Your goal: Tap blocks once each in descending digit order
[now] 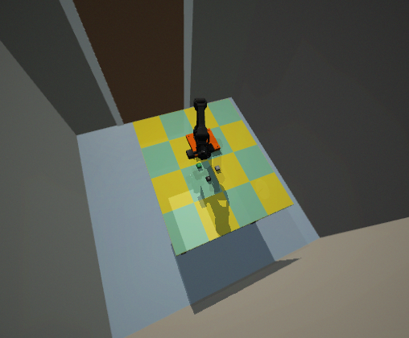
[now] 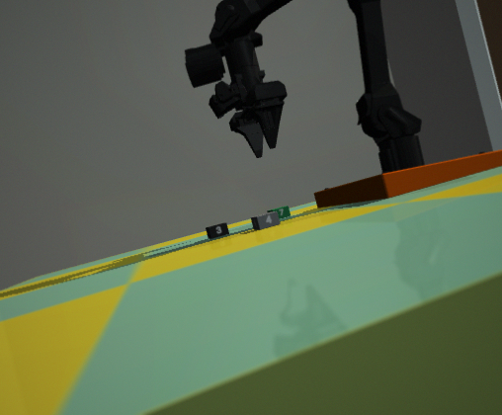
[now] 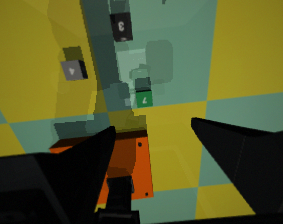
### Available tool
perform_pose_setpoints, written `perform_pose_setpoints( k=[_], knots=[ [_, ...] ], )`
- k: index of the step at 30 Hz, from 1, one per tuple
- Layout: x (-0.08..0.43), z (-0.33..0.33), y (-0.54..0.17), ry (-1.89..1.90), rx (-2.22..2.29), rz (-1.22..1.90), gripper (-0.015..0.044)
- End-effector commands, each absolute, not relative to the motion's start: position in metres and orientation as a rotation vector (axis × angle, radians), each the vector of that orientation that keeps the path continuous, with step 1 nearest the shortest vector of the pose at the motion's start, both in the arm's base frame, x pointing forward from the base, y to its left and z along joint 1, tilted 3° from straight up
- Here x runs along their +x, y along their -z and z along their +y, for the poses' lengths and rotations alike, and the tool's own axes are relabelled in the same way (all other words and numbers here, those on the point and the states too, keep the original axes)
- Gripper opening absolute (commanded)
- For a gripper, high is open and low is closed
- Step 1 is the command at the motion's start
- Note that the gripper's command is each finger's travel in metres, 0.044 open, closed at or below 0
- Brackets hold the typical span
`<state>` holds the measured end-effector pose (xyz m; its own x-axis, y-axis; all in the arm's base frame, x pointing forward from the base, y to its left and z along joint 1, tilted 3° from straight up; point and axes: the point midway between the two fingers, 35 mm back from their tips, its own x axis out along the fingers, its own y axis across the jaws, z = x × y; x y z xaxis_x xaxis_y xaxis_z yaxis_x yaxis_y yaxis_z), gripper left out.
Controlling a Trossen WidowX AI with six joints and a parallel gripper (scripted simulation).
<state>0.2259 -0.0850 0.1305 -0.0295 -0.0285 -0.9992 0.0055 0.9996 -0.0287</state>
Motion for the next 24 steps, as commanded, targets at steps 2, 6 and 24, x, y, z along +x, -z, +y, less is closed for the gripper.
perform_pose_setpoints(
  k=[2,6,24],
  knots=[
    [0.226,-0.084,-0.131,0.018,-0.018,1.601,0.0400],
    [0.226,-0.084,-0.131,0.018,-0.018,1.601,0.0400],
    [0.297,0.037,-0.127,0.009,-0.010,1.595,0.0400]
  ],
)
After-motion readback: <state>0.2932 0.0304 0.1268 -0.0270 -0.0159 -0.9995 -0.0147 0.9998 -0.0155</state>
